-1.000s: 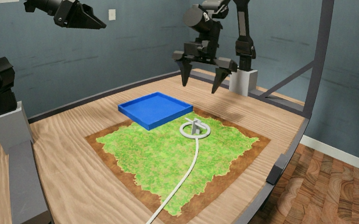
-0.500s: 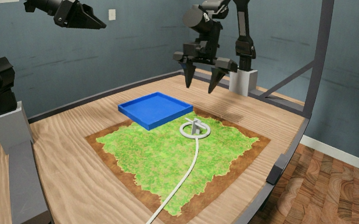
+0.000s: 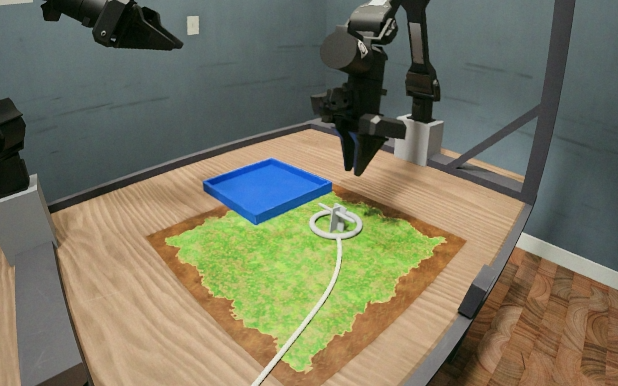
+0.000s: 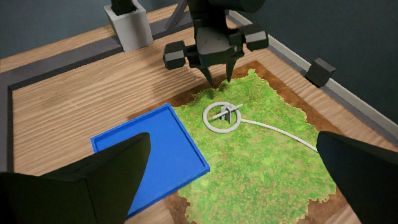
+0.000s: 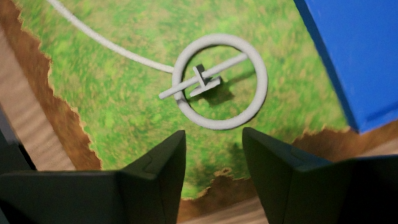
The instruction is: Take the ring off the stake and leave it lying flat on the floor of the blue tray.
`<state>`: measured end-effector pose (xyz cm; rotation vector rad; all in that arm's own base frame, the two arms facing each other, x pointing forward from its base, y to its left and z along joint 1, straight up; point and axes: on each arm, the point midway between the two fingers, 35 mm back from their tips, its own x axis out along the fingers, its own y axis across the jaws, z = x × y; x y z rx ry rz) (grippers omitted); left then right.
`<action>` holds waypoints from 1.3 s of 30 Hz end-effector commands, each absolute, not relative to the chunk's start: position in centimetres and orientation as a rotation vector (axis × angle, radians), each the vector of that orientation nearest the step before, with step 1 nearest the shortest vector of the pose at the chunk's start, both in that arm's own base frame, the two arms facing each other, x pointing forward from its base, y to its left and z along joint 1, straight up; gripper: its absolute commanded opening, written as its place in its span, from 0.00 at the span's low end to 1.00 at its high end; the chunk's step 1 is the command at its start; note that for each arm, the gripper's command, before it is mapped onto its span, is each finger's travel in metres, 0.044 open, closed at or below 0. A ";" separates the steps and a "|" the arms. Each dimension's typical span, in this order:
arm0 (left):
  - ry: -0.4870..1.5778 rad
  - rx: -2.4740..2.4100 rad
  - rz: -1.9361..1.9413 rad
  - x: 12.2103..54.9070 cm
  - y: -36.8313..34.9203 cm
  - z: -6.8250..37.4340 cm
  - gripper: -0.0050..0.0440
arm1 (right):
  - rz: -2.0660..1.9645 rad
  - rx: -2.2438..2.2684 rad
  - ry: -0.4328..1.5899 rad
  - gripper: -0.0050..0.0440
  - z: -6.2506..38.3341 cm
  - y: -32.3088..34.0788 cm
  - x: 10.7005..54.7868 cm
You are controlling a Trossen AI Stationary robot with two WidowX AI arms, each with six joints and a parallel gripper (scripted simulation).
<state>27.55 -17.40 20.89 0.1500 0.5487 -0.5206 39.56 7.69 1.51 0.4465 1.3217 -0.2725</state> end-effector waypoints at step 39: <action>0.528 0.144 -0.522 27.6 -17.4 21.6 1.00 | -1.236 1.248 1.184 0.40 -6.3 7.3 38.9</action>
